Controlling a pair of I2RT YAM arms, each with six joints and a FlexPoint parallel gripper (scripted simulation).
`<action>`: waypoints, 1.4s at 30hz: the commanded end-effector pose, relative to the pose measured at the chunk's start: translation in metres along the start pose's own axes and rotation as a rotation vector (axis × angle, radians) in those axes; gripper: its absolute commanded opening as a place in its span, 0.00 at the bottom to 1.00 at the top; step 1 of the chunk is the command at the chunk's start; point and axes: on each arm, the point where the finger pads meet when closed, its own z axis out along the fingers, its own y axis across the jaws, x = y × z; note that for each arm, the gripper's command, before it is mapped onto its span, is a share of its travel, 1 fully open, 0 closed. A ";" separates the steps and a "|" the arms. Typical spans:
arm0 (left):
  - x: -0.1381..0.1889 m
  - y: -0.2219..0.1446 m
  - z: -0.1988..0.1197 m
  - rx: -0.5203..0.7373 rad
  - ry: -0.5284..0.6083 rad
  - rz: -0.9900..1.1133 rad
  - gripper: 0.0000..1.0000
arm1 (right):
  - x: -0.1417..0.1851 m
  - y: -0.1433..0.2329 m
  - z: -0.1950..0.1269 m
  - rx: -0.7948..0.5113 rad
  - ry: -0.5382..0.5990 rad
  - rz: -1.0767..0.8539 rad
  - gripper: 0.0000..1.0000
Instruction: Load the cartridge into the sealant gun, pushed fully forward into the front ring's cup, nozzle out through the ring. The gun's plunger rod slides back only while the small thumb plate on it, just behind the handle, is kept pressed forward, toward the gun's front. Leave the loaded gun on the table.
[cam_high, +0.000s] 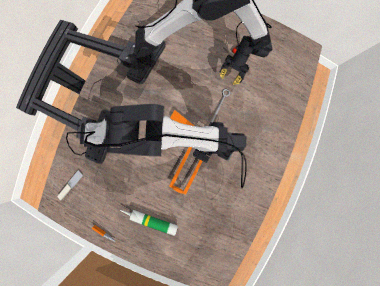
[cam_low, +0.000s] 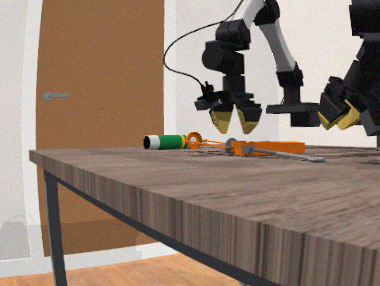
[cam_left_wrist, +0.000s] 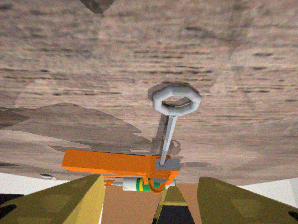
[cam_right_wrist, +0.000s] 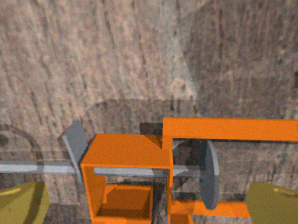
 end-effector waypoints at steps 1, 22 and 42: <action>0.003 -0.001 0.002 -0.014 0.012 -0.005 0.52 | 0.002 0.009 -0.007 -0.011 0.001 0.004 0.99; 0.003 -0.001 0.002 -0.014 0.012 -0.005 0.52 | 0.004 -0.003 0.042 0.002 0.018 -0.013 0.99; 0.003 -0.001 0.002 -0.014 0.012 -0.005 0.52 | 0.014 -0.004 0.049 0.019 0.051 -0.005 0.99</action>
